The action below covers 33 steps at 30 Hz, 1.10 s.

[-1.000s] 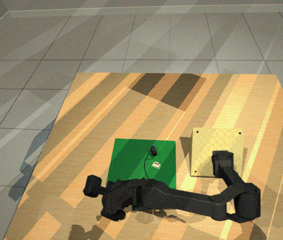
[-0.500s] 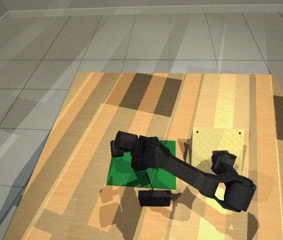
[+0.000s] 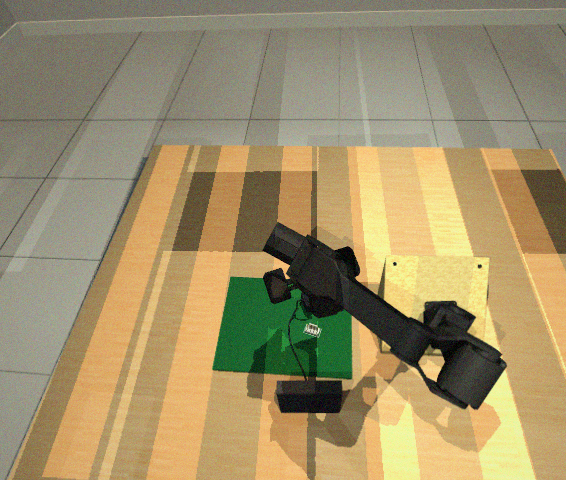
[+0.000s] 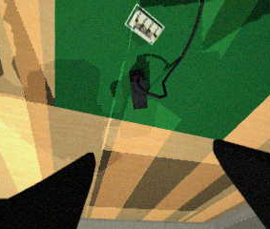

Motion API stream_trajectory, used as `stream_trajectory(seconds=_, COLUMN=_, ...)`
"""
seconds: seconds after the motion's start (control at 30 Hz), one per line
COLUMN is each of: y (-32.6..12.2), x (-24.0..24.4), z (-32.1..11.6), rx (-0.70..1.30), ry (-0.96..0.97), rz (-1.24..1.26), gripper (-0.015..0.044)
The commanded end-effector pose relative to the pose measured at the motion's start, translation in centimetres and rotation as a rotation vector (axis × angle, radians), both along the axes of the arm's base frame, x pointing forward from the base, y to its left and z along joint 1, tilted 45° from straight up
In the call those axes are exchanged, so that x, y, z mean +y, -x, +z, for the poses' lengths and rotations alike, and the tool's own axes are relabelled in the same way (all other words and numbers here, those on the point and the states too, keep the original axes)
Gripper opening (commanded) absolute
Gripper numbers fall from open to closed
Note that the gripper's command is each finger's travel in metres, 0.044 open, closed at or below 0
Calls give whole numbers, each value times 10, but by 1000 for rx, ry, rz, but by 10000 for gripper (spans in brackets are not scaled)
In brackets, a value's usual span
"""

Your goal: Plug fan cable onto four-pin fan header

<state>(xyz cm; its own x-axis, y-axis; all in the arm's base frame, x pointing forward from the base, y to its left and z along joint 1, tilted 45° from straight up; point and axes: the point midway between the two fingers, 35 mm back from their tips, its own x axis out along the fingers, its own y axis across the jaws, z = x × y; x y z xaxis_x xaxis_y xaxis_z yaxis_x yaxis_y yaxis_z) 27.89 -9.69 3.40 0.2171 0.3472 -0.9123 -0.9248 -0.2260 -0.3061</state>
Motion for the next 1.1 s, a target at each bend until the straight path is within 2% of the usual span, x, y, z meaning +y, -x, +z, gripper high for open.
stream_trajectory(seconds=0.0, y=1, x=21, z=-20, rx=12, ry=-13, rz=6, gripper=440)
stream_trajectory(seconds=0.1, y=1, x=38, z=-36, rx=11, ry=-15, rz=7, gripper=440)
stream_trajectory(seconds=1.07, y=-1, x=67, z=-65, rx=11, ry=-17, rz=7, gripper=440)
